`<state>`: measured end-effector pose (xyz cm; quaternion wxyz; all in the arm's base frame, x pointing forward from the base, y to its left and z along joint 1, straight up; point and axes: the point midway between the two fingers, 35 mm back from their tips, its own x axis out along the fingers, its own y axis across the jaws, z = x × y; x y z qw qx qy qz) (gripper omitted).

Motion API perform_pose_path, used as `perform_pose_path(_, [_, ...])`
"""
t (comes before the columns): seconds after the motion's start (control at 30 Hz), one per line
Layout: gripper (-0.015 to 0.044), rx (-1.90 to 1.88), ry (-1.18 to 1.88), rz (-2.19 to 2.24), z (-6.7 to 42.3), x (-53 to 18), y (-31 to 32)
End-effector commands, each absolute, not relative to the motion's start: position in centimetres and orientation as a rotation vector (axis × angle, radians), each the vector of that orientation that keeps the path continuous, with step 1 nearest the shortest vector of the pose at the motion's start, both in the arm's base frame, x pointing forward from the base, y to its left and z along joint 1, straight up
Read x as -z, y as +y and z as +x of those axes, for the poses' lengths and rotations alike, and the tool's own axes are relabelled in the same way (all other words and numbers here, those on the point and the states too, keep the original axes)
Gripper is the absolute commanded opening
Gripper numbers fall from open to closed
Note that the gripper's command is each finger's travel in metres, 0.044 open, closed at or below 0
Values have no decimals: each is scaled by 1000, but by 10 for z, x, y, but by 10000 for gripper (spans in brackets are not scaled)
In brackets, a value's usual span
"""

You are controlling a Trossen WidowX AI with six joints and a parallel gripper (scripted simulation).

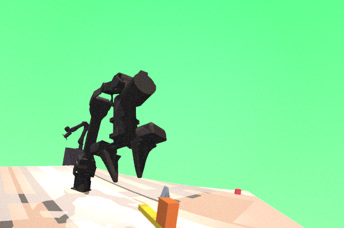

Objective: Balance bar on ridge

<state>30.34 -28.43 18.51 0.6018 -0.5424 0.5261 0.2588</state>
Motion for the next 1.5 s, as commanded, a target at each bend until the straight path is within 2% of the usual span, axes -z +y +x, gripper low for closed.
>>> perform_pose_path(0.0, [315, -763, 1188, -1339, 317, -185, -261])
perform_pose_path(0.83, [315, -1617, 840, -1685, 351, -191, -125])
perform_pose_path(1.17, [315, -1637, 828, -1692, 353, -185, -123])
perform_pose_path(1.47, [315, -1636, 828, -1692, 359, -135, -125])
